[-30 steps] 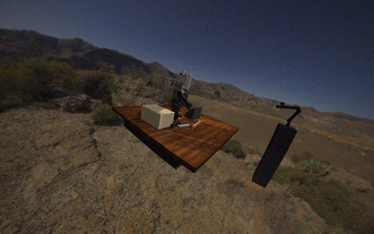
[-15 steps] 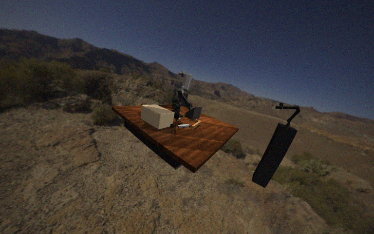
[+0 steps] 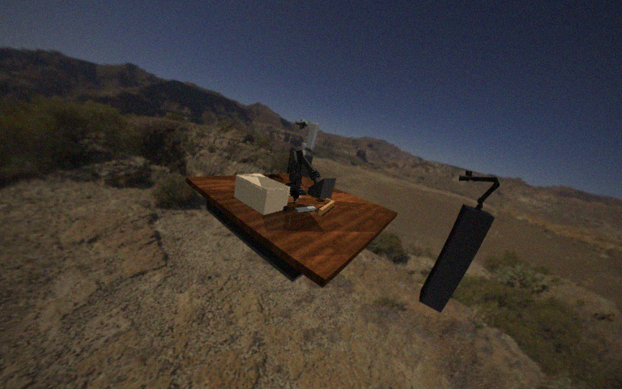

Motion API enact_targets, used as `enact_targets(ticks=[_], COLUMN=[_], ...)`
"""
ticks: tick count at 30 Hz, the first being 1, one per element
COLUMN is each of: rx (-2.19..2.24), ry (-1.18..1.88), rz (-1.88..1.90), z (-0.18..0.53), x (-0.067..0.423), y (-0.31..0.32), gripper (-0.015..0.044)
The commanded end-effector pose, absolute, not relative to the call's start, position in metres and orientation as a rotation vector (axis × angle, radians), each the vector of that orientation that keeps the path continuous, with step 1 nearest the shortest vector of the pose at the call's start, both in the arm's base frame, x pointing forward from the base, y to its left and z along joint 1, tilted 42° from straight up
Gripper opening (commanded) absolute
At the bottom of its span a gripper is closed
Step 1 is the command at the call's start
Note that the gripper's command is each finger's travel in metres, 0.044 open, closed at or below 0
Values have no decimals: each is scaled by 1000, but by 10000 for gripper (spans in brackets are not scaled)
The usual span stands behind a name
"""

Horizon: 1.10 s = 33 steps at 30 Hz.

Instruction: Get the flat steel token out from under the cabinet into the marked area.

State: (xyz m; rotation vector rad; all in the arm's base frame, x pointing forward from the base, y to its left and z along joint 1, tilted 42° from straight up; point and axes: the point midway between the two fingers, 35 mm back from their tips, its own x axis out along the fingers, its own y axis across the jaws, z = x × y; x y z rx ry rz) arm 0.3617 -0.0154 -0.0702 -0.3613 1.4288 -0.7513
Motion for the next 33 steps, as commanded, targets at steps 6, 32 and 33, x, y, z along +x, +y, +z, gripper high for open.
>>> enact_targets(ticks=[6, 32, 33], rx=[-363, -363, -363], ry=[1433, 1435, 1435], rz=[-753, -752, -752], z=[-73, -78, -78], x=[348, 319, 318], y=[-13, -6, -5], gripper=[0, 0, 0])
